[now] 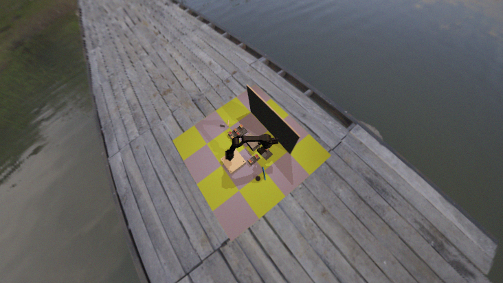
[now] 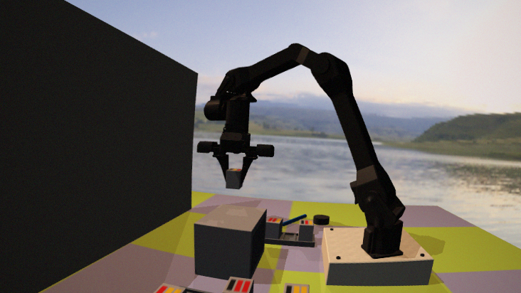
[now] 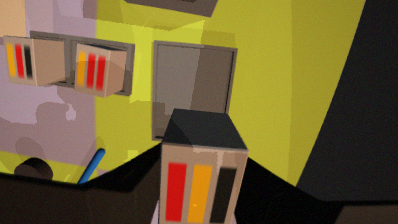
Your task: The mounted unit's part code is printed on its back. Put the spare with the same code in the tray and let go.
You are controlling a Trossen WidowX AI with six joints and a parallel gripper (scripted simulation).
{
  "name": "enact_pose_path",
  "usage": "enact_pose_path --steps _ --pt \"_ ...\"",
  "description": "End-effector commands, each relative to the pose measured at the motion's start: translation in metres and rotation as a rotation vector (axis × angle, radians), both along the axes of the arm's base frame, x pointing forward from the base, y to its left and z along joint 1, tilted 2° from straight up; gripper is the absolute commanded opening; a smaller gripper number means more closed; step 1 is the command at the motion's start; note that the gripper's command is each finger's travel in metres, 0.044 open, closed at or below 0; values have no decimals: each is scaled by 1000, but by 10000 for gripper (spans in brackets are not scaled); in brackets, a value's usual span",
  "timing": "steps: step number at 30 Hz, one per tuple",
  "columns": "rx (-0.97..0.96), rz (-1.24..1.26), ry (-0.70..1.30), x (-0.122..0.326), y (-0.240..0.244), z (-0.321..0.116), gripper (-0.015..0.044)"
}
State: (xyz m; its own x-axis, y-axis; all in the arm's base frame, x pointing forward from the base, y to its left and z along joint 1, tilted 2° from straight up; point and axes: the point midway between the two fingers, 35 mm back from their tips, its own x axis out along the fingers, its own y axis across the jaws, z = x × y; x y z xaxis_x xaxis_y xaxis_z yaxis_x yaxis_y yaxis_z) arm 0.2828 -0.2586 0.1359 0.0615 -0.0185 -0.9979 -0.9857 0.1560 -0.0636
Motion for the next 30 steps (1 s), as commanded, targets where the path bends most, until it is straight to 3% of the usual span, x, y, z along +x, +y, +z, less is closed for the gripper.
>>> enact_pose_path --steps 1,30 --pt "3 1 -1 1 0 -5 0" --pt "3 1 -1 4 -1 -28 0"
